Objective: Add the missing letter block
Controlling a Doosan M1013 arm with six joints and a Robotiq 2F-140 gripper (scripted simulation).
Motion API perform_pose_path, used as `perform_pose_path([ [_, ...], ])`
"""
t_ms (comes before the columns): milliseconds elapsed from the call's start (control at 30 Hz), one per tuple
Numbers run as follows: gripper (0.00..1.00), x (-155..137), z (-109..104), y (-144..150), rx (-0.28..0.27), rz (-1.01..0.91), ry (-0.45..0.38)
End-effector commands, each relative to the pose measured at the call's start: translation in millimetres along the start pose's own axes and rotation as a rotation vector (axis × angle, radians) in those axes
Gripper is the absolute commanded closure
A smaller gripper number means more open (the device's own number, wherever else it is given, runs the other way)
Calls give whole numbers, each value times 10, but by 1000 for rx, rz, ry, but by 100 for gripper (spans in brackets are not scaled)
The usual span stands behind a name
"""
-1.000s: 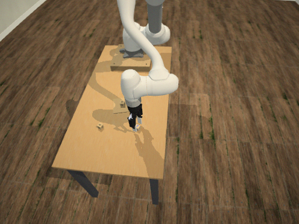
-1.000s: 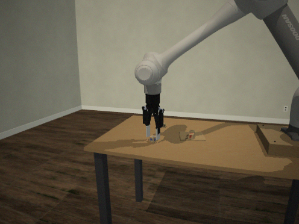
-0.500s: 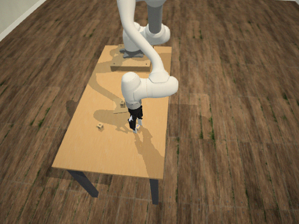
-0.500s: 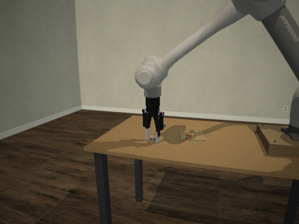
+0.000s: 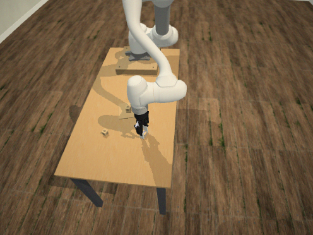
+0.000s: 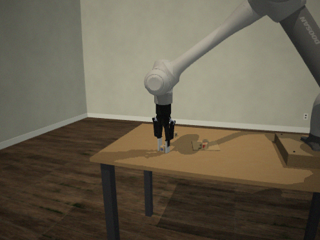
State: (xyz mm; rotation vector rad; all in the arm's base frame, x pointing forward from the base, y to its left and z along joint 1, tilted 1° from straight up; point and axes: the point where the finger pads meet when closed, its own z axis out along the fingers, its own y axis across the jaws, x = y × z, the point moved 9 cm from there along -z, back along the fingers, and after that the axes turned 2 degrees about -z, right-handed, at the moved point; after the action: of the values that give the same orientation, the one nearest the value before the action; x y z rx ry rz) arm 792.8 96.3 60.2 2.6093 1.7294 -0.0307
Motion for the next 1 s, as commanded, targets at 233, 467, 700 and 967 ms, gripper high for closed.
perform_pose_path([
  [233, 72, 0, -2, 0, 0, 0, 0],
  [467, 84, 0, -2, 0, 0, 0, 0],
  [700, 84, 0, -2, 0, 0, 0, 0],
  [967, 84, 0, -2, 0, 0, 0, 0],
])
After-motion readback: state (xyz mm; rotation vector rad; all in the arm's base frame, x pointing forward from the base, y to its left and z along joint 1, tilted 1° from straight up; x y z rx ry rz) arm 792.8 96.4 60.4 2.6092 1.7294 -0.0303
